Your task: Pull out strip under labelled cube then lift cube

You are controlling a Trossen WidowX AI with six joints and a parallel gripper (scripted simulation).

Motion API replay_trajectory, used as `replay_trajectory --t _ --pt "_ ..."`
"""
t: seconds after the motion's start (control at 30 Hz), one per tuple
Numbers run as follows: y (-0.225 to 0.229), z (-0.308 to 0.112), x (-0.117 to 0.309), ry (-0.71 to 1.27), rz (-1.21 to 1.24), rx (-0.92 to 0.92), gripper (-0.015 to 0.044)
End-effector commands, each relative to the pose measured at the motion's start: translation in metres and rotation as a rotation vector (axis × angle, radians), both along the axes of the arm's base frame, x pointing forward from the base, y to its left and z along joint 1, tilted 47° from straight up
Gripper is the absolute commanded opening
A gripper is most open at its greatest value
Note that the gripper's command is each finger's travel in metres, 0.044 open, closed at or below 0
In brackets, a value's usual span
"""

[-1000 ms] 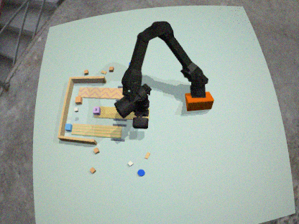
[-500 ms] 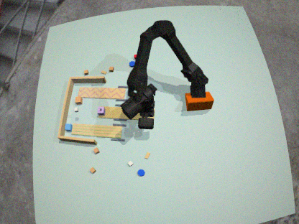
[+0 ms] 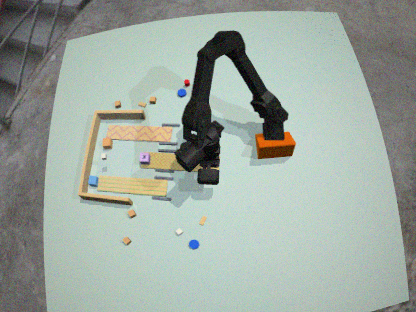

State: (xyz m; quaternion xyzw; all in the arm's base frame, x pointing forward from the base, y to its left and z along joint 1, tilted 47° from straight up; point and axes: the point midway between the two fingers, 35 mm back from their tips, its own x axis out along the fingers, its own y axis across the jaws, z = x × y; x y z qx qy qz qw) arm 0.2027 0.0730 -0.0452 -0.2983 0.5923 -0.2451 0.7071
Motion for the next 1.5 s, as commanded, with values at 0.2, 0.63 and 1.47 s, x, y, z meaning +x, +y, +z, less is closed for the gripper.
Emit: replay_trajectory --t 0.2,0.63,1.47 --pt "-0.009 -0.004 -0.023 0.03 -0.017 -0.01 0.0" --pt "-0.009 -0.005 -0.024 0.03 -0.017 -0.01 0.0" --pt "0.005 0.003 -0.017 0.012 -0.003 -0.001 0.0"
